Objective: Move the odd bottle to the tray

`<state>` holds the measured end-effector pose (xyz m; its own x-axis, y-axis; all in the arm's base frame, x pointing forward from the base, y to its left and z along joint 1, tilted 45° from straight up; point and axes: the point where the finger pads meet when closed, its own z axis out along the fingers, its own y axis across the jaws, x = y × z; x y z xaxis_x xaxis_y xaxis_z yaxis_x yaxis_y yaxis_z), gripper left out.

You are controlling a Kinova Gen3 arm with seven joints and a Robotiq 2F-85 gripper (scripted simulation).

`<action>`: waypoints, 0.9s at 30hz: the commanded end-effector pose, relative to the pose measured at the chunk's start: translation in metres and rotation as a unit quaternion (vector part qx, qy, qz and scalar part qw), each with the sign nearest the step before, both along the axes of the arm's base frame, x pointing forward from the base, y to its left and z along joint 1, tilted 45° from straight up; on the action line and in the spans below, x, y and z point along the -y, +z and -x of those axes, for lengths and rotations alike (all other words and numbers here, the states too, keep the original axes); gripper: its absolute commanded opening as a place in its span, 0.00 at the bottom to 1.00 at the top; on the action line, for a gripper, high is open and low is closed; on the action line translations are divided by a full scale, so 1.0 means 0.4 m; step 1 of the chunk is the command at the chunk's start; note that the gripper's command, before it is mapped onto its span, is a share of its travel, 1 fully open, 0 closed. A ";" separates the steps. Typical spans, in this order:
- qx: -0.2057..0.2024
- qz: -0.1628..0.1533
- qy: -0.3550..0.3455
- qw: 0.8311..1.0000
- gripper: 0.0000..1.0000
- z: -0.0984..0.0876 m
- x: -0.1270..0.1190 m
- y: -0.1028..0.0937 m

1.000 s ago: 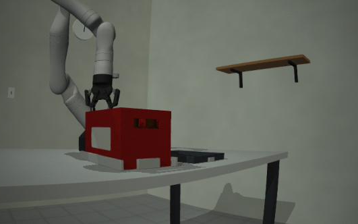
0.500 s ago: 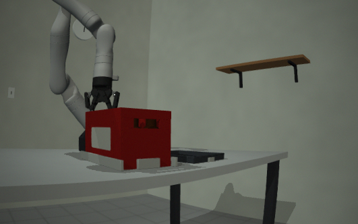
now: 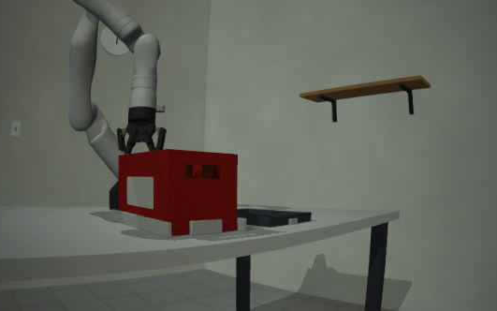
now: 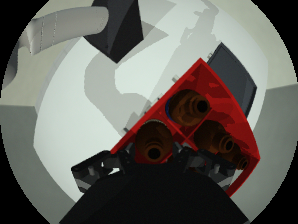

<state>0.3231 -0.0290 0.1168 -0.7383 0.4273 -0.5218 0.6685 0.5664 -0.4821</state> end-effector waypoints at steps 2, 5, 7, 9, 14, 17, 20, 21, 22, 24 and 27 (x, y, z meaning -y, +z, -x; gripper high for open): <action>0.000 0.000 0.000 1.000 0.64 -0.001 -0.001 0.000; 0.000 0.000 0.000 1.000 0.64 -0.001 -0.001 0.000; 0.000 0.000 0.000 1.000 0.64 -0.001 -0.001 0.000; 0.000 0.000 0.000 1.000 0.64 -0.001 -0.001 0.000; 0.000 0.000 0.000 1.000 0.64 -0.001 -0.001 0.000; 0.000 0.000 0.000 1.000 0.64 -0.001 -0.001 0.000; 0.000 0.000 0.000 1.000 0.64 -0.001 -0.001 0.000; 0.000 0.000 0.000 1.000 0.64 -0.001 -0.001 0.000; 0.000 0.000 0.000 1.000 0.64 -0.001 -0.001 0.000; 0.000 0.000 0.000 1.000 0.64 -0.001 -0.001 0.000; 0.000 0.000 0.000 1.000 0.00 -0.001 -0.001 0.000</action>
<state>0.3231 -0.0290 0.1168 -0.7383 0.4273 -0.5218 0.6684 0.5664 -0.4821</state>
